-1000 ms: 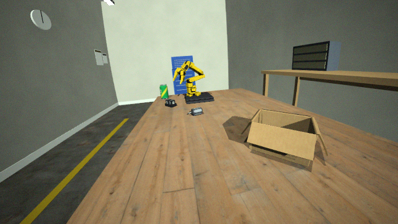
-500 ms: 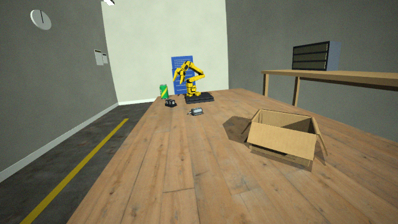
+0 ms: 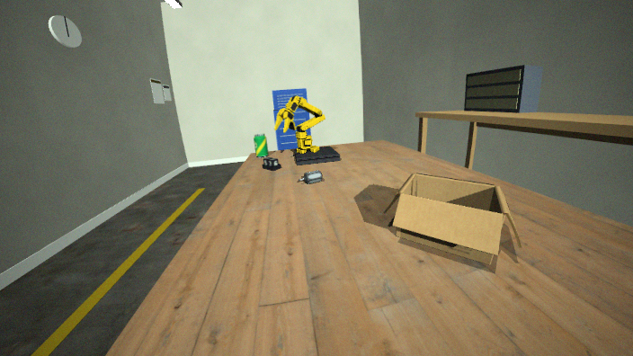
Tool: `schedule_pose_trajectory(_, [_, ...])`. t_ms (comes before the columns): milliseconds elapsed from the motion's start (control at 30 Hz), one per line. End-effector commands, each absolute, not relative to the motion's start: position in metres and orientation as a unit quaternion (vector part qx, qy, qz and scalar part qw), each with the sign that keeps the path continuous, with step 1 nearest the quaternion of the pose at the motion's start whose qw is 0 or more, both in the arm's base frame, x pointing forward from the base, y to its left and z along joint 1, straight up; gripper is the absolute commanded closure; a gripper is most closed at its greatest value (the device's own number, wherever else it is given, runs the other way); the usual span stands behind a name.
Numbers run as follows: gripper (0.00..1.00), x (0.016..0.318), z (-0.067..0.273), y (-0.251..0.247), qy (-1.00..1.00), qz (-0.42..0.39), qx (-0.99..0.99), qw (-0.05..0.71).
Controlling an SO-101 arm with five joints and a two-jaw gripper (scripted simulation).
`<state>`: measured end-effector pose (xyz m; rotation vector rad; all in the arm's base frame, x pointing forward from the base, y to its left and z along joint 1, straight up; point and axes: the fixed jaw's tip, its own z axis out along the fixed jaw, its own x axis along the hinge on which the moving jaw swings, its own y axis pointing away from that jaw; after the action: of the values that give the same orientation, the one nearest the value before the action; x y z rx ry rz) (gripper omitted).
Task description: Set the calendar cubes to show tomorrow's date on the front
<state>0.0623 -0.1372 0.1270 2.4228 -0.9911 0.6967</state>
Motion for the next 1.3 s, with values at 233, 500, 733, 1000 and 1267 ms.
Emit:
schedule_pose_trajectory(233, [0.65, 0.064, 0.13, -0.146, -0.494, 0.268, 0.81, 0.168])
schedule_pose_trajectory(500, [0.65, 0.067, 0.129, -0.153, -0.619, 0.273, 0.727, 0.117])
schedule_pose_trajectory(733, [0.65, 0.07, 0.127, -0.158, -0.691, 0.271, 0.664, 0.086])
schedule_pose_trajectory(1000, [0.65, 0.075, 0.124, -0.165, -0.786, 0.262, 0.559, 0.042])
schedule_pose_trajectory(1267, [0.65, 0.078, 0.121, -0.17, -0.836, 0.254, 0.486, 0.018])
